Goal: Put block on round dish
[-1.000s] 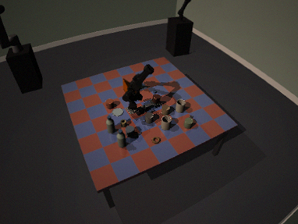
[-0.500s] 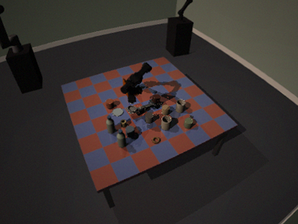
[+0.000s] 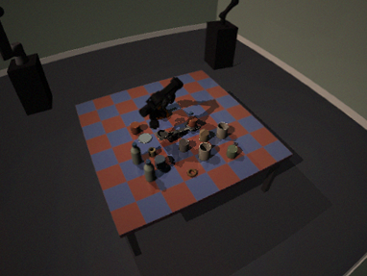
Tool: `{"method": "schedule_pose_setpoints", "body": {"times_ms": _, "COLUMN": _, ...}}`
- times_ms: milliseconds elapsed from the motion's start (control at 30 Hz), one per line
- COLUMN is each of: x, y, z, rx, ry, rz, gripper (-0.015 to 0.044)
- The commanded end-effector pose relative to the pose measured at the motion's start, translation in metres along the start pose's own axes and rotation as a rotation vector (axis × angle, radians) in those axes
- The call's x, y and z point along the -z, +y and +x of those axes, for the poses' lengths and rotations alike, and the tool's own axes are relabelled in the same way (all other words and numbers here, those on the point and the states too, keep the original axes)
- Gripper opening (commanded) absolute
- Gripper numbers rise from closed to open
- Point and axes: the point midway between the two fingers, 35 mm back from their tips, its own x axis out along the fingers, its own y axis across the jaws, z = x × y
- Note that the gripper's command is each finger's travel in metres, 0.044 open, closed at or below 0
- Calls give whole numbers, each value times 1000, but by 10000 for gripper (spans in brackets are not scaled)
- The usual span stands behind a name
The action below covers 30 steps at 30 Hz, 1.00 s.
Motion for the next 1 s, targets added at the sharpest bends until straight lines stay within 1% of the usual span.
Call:
{"method": "schedule_pose_setpoints", "body": {"times_ms": 0, "x": 25, "y": 10, "z": 17, "rx": -7, "ry": 4, "rz": -17, "gripper": 0}}
{"method": "schedule_pose_setpoints", "body": {"times_ms": 367, "x": 77, "y": 42, "z": 64, "rx": -23, "ry": 4, "rz": -59, "gripper": 0}}
{"method": "schedule_pose_setpoints", "body": {"times_ms": 533, "x": 77, "y": 43, "z": 68, "rx": -23, "ry": 4, "rz": -60, "gripper": 0}}
{"method": "schedule_pose_setpoints", "body": {"times_ms": 800, "x": 77, "y": 43, "z": 103, "rx": -23, "ry": 3, "rz": -60, "gripper": 0}}
{"method": "schedule_pose_setpoints", "body": {"times_ms": 967, "x": 77, "y": 44, "z": 107, "rx": -23, "ry": 2, "rz": -60, "gripper": 0}}
